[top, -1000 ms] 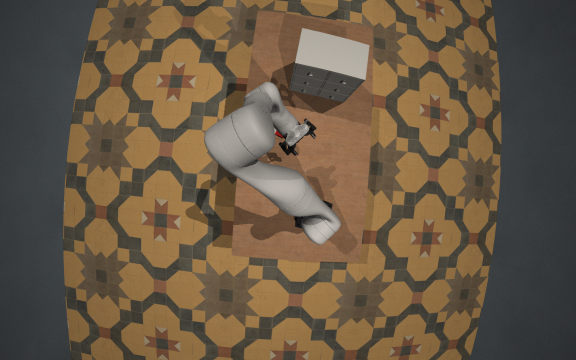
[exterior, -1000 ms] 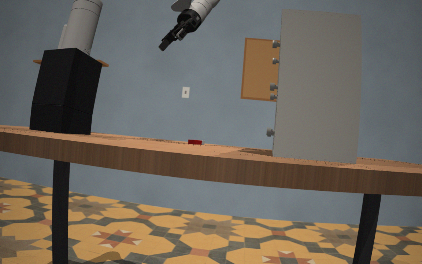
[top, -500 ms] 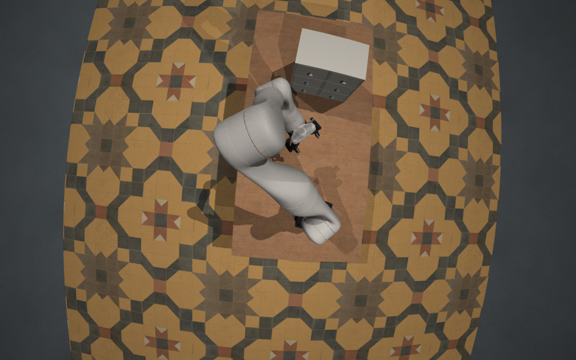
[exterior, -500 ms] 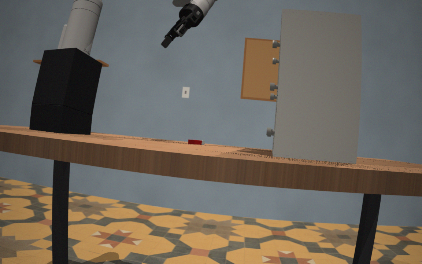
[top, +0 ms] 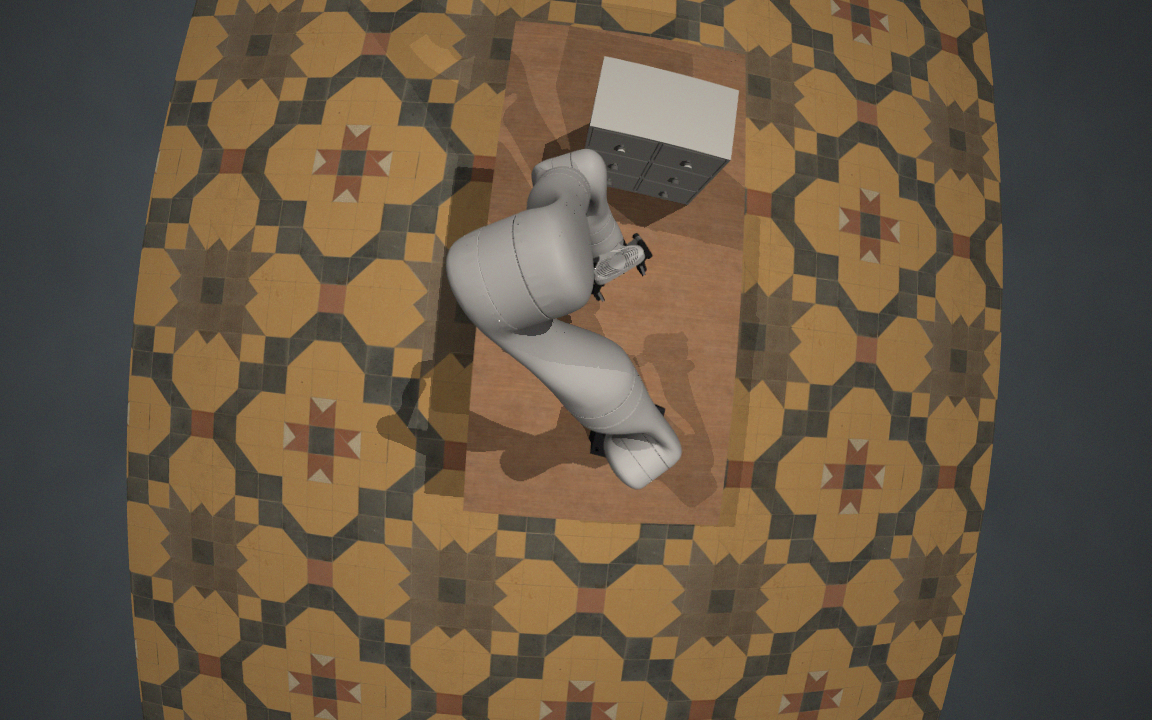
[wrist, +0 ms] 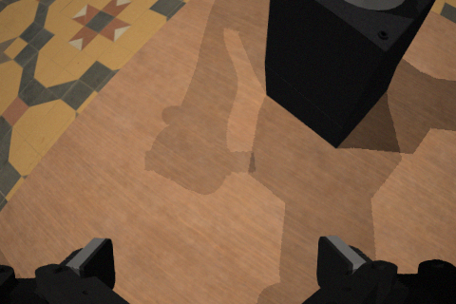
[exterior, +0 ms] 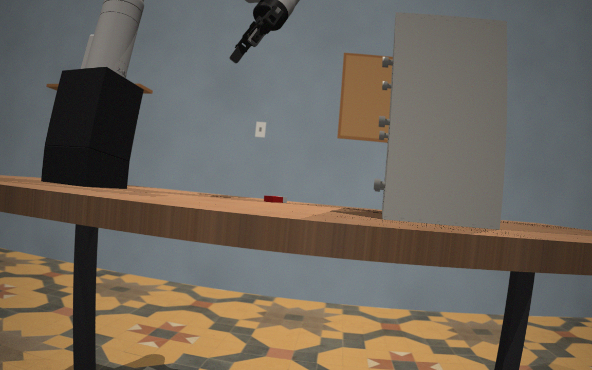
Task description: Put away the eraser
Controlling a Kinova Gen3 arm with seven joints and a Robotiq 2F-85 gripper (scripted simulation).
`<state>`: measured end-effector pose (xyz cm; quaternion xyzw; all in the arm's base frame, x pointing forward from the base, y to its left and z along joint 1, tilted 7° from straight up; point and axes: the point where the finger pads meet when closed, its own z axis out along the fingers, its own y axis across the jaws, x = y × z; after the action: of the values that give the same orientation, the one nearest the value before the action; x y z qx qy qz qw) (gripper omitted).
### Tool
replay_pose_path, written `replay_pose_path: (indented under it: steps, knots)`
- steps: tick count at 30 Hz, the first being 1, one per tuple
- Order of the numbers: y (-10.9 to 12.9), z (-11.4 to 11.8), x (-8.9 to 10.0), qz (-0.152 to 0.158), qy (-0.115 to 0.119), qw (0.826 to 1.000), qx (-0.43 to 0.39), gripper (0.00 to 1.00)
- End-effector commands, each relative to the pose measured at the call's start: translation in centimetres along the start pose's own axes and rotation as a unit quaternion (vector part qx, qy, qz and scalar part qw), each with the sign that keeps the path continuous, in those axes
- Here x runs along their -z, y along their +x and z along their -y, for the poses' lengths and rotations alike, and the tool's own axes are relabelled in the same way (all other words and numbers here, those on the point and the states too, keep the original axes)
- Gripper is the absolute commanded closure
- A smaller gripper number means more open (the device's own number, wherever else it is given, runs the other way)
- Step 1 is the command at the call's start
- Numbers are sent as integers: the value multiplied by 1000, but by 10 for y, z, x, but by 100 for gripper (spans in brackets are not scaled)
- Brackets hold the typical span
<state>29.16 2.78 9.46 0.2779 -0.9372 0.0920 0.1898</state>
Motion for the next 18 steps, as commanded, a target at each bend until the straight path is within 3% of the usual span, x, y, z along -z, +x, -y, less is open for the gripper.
replay_pose_path:
  steps: [1,3,4,11,12,18]
  knots:
    - [1,3,1,3,-2,1000,-4,0]
    - [1,3,1,3,-2,1000,-4,0]
    - [3,9,4,15,-17,999,-23,0]
    - [3,9,4,15,-17,999,-23,0]
    - [4,16,6,28,-31,998,-42,0]
    - [4,16,6,28,-31,998,-42,0]
